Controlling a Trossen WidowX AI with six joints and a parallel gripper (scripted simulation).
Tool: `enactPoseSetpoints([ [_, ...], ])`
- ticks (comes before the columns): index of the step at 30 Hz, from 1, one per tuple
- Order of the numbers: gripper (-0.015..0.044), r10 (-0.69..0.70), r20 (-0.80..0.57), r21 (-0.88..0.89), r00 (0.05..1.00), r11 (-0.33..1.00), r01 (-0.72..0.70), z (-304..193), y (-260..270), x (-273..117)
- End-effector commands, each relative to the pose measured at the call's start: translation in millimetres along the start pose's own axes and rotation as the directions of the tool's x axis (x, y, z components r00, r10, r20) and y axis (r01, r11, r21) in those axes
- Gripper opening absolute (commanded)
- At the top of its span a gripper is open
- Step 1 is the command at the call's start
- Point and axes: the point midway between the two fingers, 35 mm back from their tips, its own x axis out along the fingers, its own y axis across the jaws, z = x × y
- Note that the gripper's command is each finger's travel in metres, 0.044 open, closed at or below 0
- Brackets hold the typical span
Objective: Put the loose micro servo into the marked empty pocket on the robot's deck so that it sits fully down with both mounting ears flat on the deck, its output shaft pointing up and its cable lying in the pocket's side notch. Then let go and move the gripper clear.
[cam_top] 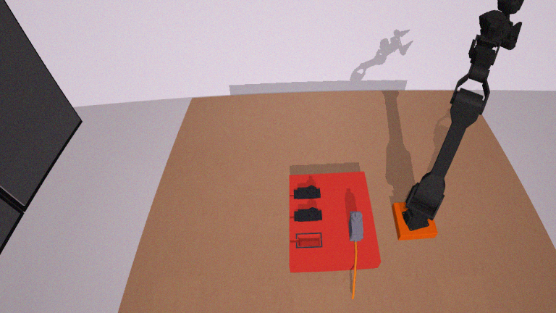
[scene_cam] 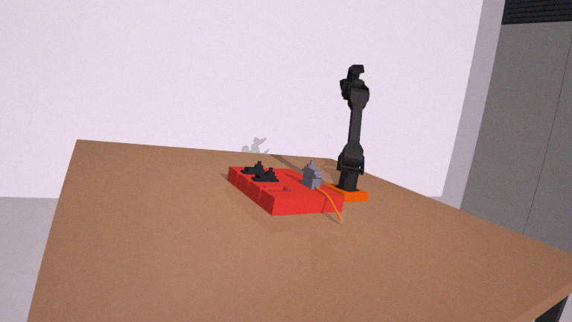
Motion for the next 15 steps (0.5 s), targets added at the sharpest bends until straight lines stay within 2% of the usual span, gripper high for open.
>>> enactPoseSetpoints([
  [1,0.0440,0.035,0.075,0.036,0.997,0.999,-0.037,31.9,-4.3,-16.2],
  [9,0.0440,0.087,0.238,0.088,0.967,0.990,-0.111,97.2,-15.9,-56.8],
  [15,0.0440,0.155,0.412,0.092,0.898,0.973,-0.210,161.4,-24.0,-110.8],
])
